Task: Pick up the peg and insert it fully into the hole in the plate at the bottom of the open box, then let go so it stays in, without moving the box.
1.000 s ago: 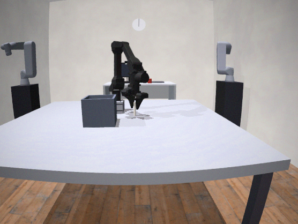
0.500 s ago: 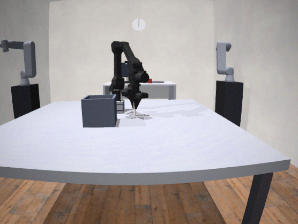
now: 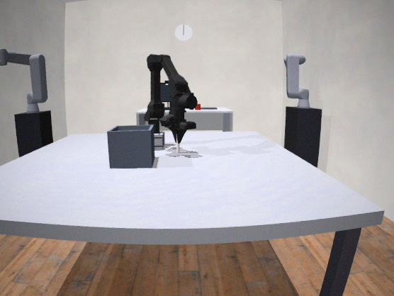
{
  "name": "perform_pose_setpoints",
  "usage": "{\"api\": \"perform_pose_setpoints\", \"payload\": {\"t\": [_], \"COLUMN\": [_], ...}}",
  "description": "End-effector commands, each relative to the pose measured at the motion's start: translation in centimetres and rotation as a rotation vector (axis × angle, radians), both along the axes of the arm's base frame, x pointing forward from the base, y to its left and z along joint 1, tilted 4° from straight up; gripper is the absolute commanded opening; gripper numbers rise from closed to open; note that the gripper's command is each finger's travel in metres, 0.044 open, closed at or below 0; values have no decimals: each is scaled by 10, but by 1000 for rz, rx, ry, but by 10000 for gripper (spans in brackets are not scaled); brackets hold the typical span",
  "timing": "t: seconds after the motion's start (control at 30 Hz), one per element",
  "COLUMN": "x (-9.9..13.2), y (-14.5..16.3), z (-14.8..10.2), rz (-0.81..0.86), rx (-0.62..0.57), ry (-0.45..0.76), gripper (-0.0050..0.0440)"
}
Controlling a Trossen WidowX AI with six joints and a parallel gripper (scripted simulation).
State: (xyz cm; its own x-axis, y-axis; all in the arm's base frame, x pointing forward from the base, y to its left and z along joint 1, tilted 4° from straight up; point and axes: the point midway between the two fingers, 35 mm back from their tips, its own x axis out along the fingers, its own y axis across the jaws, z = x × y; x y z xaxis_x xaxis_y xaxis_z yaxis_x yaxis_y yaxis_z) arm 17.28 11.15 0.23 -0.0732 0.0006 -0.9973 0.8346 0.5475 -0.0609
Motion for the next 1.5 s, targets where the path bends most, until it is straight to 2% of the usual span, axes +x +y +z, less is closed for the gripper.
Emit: {"api": "perform_pose_setpoints", "payload": {"t": [0.0, 0.77, 0.8, 0.83, 1.47], "x": [4, 12, 11, 12, 48], "y": [3, 5, 4, 3, -28], "z": [11, 79, 67, 68, 97], "rz": [-1, -1, -3, -3, -3], "rx": [10, 10, 1, 1, 5], "ry": [-8, -8, -1, -1, -4], "gripper": [0, 0, 0, 0, 0]}}
